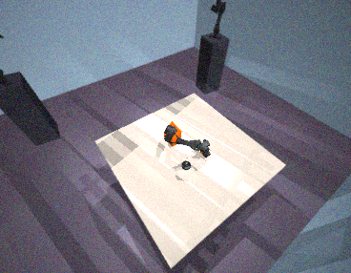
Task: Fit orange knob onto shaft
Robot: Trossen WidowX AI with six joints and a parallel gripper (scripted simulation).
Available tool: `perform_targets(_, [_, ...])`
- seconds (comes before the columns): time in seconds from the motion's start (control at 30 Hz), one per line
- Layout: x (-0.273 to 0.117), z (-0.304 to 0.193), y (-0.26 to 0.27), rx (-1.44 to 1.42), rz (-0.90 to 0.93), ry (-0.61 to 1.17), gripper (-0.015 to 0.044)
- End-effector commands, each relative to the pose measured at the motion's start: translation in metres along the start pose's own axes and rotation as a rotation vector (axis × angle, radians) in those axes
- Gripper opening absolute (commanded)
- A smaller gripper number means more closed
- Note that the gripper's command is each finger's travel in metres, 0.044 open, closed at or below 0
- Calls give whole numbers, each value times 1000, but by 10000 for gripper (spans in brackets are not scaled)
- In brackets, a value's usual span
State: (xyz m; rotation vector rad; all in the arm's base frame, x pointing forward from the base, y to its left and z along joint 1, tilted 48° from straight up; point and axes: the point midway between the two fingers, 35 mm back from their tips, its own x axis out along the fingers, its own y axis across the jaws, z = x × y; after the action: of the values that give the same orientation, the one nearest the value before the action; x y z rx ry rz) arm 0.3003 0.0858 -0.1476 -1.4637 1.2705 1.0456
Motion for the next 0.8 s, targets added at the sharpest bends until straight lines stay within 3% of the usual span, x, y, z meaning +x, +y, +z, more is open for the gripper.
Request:
perform_targets(0.0, [-4,-3,0,-3,-2,-61,181])
perform_targets(0.77, [-14,-20,1,-5,-2,-356,181])
